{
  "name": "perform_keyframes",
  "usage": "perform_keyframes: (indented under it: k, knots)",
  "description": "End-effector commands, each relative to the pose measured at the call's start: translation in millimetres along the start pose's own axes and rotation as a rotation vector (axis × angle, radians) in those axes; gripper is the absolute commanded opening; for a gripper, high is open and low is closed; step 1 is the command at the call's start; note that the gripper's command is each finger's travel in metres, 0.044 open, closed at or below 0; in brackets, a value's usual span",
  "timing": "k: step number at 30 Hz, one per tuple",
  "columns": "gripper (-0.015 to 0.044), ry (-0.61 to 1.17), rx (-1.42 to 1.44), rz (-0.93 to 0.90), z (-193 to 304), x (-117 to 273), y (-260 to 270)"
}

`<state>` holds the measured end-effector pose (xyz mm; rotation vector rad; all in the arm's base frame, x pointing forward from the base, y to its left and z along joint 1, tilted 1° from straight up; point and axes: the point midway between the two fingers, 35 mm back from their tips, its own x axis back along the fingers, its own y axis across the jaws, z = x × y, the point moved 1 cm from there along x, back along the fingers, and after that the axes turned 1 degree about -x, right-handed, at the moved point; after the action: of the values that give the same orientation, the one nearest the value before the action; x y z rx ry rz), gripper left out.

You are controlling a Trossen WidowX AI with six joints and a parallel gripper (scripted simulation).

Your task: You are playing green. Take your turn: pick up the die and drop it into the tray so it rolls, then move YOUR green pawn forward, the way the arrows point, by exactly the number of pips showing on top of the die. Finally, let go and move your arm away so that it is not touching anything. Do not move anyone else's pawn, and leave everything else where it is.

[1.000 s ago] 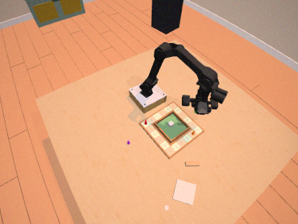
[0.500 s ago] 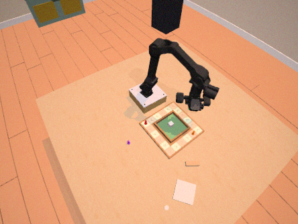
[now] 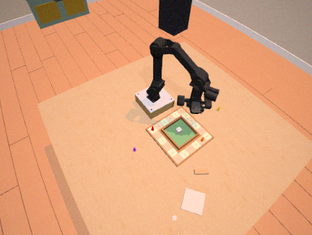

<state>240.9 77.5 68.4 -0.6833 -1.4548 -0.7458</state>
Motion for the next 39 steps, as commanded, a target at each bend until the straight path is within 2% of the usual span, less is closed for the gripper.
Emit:
perform_keyframes:
  k: [1, 9, 16, 33, 39]
  knots:
    - [0.0, -0.003, -0.003, 0.004, 7.5, -8.4, -11.4]
    - [0.0, -0.003, -0.003, 0.005, 14.0, -20.9, -20.9]
    - [0.0, -0.003, -0.003, 0.005, 14.1, -49.9, -21.5]
    - [0.0, -0.003, -0.003, 0.005, 14.1, -67.7, -21.7]
    - [0.0157, 0.0, 0.002, -0.003, 13.9, -62.4, -19.4]
